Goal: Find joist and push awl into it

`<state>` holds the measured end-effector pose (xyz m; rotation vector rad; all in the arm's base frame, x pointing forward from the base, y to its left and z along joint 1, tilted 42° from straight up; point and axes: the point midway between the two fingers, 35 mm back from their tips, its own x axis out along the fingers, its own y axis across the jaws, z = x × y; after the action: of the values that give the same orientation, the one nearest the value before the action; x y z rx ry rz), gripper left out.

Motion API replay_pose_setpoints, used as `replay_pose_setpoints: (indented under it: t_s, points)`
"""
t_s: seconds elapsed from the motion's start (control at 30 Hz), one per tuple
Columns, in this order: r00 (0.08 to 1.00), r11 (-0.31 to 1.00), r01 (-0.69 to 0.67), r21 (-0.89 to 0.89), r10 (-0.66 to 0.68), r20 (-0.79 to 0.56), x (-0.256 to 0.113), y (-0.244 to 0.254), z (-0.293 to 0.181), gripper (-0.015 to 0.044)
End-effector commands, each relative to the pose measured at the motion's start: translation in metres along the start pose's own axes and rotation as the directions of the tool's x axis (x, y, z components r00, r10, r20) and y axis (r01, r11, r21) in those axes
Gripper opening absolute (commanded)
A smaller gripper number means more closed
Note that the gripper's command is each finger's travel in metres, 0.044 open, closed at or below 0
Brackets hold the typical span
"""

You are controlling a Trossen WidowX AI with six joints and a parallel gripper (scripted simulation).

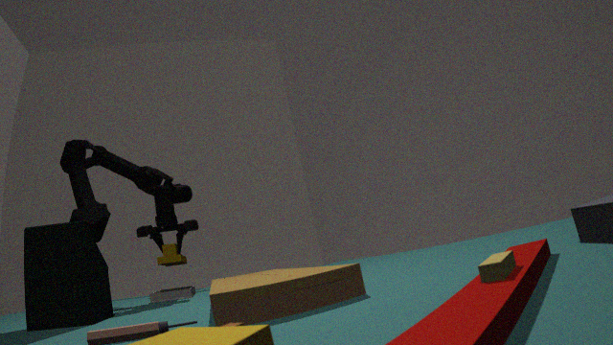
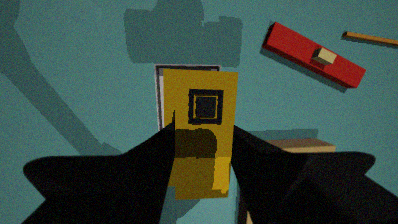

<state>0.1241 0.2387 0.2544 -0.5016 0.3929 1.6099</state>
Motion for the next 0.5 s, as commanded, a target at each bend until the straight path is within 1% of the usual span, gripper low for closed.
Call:
replay_pose_setpoints:
  t_s: [0.0,0.47]
  points:
    - [1.0,0.999,-0.01,-0.035,0.011,0.026,-0.003,0.012,0.005,0.0]
    - [1.0,0.999,-0.012,-0.035,0.013,0.022,0.018,0.009,0.0,0.0]
